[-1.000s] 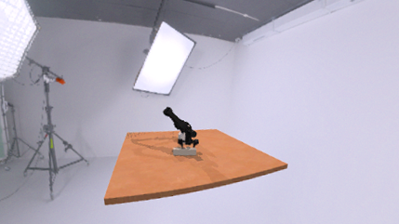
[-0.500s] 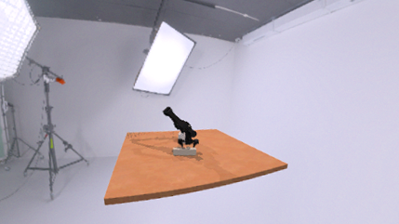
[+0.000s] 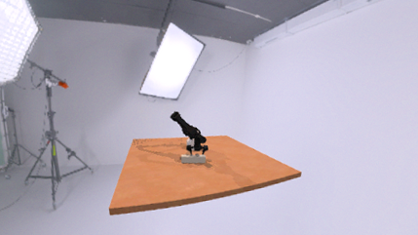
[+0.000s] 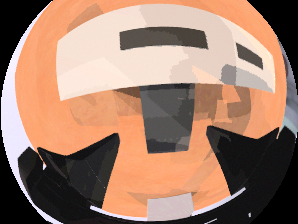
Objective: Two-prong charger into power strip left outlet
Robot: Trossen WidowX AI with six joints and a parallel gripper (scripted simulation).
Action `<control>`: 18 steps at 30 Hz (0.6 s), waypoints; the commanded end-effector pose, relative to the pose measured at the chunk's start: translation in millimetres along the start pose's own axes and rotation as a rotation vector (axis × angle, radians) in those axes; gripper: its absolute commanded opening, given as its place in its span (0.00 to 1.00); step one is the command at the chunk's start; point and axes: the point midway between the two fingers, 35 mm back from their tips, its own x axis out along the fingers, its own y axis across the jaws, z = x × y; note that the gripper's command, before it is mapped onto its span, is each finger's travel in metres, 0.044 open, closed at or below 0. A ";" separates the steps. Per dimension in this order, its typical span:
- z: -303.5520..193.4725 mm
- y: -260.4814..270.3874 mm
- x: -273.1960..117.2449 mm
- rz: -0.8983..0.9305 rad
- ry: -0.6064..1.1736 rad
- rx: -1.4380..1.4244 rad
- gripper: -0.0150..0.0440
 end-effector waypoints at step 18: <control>-26.6 0.0 2.5 -0.002 0.005 0.000 1.00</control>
